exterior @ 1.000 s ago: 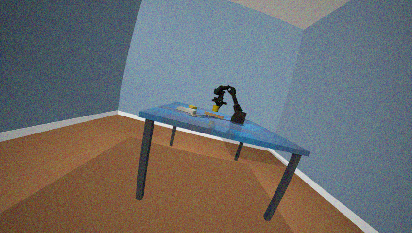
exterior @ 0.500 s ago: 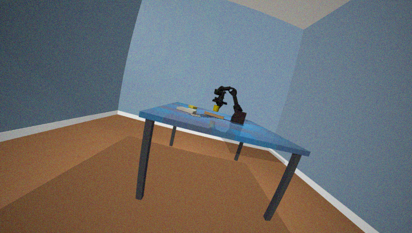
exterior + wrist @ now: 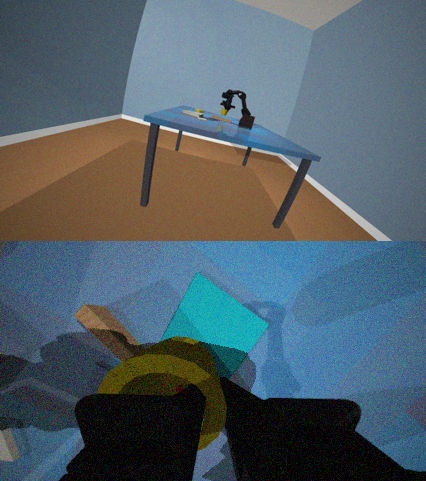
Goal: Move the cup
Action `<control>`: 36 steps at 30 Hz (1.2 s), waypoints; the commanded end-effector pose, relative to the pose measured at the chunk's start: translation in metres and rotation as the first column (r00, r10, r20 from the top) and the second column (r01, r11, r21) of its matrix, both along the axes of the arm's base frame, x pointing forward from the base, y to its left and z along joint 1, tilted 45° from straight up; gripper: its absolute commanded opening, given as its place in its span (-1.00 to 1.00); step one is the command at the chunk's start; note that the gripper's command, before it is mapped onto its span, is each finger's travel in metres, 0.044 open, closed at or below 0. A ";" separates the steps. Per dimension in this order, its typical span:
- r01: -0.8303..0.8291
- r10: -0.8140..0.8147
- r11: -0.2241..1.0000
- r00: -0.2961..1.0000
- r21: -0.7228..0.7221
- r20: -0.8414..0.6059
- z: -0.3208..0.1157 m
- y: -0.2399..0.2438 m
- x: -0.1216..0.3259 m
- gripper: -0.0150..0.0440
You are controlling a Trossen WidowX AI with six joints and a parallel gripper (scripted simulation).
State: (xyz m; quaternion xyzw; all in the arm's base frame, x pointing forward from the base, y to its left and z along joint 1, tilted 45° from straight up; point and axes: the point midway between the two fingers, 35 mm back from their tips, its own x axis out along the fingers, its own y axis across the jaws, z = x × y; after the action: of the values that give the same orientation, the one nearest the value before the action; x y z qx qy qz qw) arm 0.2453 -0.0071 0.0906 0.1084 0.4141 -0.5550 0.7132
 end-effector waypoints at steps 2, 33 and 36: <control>-0.003 0.003 1.000 1.000 -0.005 -0.004 0.007 -0.008 -0.005 -0.49; -0.003 0.003 1.000 1.000 -0.006 -0.004 0.009 -0.038 -0.014 -0.49; -0.003 0.003 1.000 1.000 -0.006 -0.004 0.007 -0.041 -0.014 -0.49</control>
State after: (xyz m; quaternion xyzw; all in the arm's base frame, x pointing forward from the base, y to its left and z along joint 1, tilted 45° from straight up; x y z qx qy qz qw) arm 0.2314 -0.0443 0.1000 0.1068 0.4146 -0.5553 0.7129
